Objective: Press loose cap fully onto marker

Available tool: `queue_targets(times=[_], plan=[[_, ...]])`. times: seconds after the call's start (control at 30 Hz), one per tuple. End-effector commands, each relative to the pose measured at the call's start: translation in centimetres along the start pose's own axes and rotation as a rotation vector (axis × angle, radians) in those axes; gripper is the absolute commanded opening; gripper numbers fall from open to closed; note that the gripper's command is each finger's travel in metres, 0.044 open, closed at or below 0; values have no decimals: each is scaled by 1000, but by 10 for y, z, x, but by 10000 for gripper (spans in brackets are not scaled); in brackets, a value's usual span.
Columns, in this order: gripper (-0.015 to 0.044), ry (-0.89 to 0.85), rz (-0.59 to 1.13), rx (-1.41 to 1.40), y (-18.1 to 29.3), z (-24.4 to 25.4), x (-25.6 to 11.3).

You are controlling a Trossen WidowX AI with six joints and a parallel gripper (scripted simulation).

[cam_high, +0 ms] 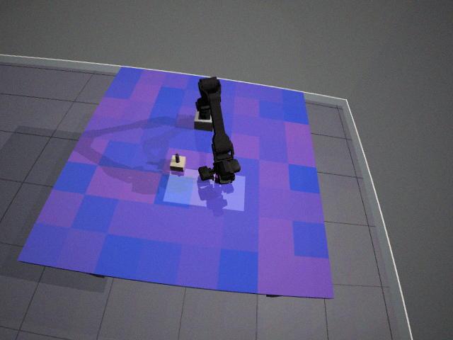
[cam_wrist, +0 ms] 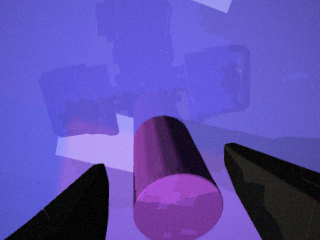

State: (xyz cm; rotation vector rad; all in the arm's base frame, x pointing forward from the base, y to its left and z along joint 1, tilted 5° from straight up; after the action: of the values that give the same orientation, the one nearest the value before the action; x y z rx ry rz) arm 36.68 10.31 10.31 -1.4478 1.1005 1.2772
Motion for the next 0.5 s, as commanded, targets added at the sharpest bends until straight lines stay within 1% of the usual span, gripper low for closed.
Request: queue_targets(times=[0.0, 0.07, 0.2, 0.47], plan=[[249, 4, 6, -5, 1, 0, 9], [249, 4, 6, -5, 1, 0, 9], [144, 4, 7, -5, 2, -1, 9], [91, 4, 7, -5, 1, 0, 9]])
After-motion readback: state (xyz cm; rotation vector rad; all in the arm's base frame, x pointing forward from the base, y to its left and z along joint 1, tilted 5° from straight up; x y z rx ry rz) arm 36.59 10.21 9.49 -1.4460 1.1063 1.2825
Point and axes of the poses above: the point midway between the two fingers, 35 mm back from their tips, its own x axis out along the fingers, its own z axis across the jaws, y = z × x, the point moved 10 cm from there along -x, back along the fingers, and after that the axes turned 9 degrees about x, right-handed, at the moved point
